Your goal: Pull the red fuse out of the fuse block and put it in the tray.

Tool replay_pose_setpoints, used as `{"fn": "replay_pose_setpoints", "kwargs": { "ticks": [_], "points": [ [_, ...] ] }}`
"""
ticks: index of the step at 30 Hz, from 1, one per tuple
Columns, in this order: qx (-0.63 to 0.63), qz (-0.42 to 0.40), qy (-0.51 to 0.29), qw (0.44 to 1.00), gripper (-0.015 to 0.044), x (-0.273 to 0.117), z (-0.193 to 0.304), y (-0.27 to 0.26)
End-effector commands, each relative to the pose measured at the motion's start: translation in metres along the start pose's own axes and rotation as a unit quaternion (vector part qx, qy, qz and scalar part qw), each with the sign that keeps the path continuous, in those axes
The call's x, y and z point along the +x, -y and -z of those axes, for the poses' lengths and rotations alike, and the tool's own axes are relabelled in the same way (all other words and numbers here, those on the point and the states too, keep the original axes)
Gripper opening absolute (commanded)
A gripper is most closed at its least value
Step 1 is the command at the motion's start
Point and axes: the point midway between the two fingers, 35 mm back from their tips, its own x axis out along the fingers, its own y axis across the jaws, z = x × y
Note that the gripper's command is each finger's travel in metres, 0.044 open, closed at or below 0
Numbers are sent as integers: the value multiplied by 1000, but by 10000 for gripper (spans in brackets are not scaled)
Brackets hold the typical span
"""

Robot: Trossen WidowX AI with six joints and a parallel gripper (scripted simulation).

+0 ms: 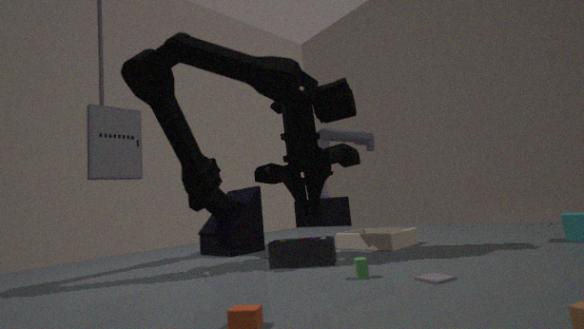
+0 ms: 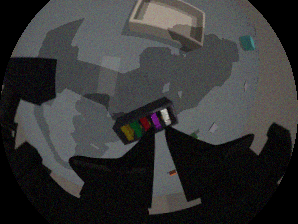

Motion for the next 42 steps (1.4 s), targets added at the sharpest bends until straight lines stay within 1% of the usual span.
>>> {"fn": "replay_pose_setpoints", "kwargs": {
  "ticks": [1,15,42],
  "points": [
    [-180,-29,41,982,63,5,20,-9],
    [-180,-29,41,982,63,6,20,-9],
    [-180,-29,41,982,63,32,18,-12]
  ]
}}
